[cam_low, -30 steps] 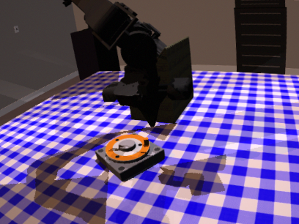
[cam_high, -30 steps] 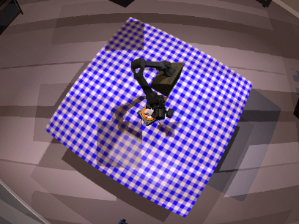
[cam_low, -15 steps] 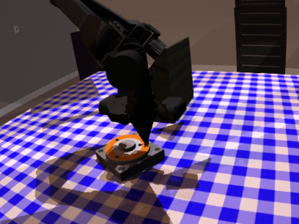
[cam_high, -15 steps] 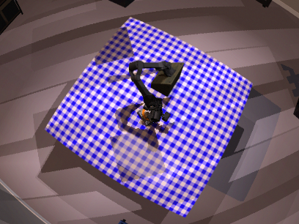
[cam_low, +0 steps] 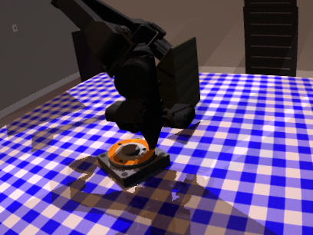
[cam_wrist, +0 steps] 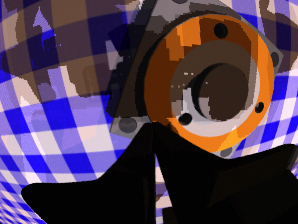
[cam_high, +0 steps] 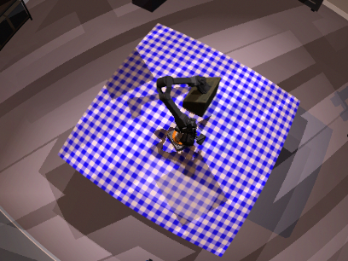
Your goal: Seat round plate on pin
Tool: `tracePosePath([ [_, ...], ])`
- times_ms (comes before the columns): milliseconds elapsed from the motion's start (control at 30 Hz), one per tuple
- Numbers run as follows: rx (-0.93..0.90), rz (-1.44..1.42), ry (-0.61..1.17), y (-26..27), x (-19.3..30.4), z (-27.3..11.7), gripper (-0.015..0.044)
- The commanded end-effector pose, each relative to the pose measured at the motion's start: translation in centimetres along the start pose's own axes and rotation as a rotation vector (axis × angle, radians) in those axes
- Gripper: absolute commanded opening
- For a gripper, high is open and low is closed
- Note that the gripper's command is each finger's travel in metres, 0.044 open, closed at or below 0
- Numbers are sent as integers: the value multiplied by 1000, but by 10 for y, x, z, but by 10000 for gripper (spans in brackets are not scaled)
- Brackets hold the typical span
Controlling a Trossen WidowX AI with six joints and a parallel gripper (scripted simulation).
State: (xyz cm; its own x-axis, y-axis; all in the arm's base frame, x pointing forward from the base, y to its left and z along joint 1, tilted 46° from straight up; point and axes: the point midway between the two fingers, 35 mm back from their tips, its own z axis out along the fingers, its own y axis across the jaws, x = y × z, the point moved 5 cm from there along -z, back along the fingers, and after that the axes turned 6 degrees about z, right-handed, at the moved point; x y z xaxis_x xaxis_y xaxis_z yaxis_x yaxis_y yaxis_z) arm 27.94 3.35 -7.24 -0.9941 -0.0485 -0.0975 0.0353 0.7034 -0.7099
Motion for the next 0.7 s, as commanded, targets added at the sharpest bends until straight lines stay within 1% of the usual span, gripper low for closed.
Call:
tracePosePath([
  [0, 5, 0, -3, -4, 3, 0, 0],
  [667, 6, -1, -2, -18, 20, 1, 0],
])
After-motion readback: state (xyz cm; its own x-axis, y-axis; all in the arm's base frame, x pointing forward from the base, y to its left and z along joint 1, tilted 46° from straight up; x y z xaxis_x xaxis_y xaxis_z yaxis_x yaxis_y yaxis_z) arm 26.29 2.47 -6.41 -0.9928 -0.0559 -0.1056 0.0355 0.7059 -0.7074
